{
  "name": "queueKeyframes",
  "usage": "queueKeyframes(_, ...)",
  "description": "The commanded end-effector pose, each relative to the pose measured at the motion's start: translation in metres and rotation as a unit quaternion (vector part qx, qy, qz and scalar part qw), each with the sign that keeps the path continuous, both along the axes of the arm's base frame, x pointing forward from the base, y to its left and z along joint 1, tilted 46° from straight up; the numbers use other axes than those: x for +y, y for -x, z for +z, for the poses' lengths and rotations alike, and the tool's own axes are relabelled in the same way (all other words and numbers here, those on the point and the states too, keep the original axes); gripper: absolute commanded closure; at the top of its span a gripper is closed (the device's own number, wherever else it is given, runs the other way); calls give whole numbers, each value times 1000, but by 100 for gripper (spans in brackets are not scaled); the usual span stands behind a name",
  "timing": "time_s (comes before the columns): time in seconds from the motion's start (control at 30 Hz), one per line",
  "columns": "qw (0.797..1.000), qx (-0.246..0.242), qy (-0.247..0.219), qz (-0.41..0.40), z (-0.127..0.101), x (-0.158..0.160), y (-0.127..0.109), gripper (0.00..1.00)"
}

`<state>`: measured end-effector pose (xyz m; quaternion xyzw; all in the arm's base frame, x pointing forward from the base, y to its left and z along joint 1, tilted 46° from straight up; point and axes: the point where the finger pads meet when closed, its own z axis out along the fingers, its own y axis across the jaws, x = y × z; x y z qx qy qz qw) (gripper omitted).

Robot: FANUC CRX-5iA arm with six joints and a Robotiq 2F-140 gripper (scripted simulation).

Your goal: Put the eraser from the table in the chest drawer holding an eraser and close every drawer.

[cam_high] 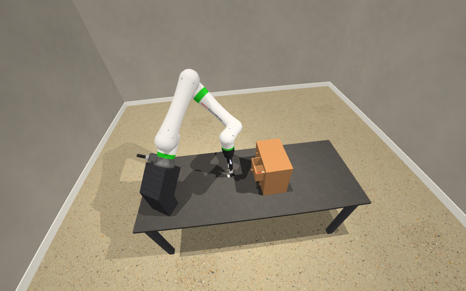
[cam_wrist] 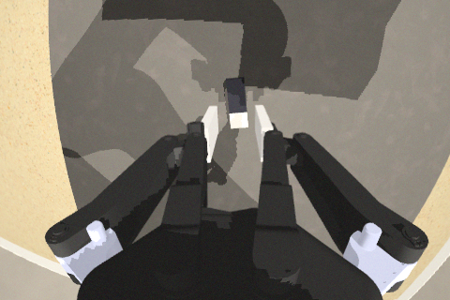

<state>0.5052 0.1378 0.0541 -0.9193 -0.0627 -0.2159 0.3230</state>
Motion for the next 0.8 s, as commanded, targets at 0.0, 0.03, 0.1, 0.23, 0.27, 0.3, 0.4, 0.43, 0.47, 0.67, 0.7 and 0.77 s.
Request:
queueKeyframes(0.0,999,-21,12,24,0,0,0,77)
queueKeyframes(0.03,999,-21,12,24,0,0,0,77)
queueKeyframes(0.1,999,-21,12,24,0,0,0,77)
queueKeyframes(0.23,999,-21,12,24,-1,1,-1,77)
queueKeyframes(0.27,999,-21,12,24,-2,2,-1,77)
queueKeyframes(0.3,999,-21,12,24,-3,2,-2,77)
queueKeyframes(0.4,999,-21,12,24,-6,5,-3,77)
queueKeyframes(0.43,999,-21,12,24,-8,7,-4,77)
queueKeyframes(0.47,999,-21,12,24,-9,8,-5,77)
queueKeyframes(0.67,999,-21,12,24,-17,15,-9,77)
queueKeyframes(0.7,999,-21,12,24,-19,16,-10,77)
queueKeyframes(0.77,999,-21,12,24,-22,20,-12,77)
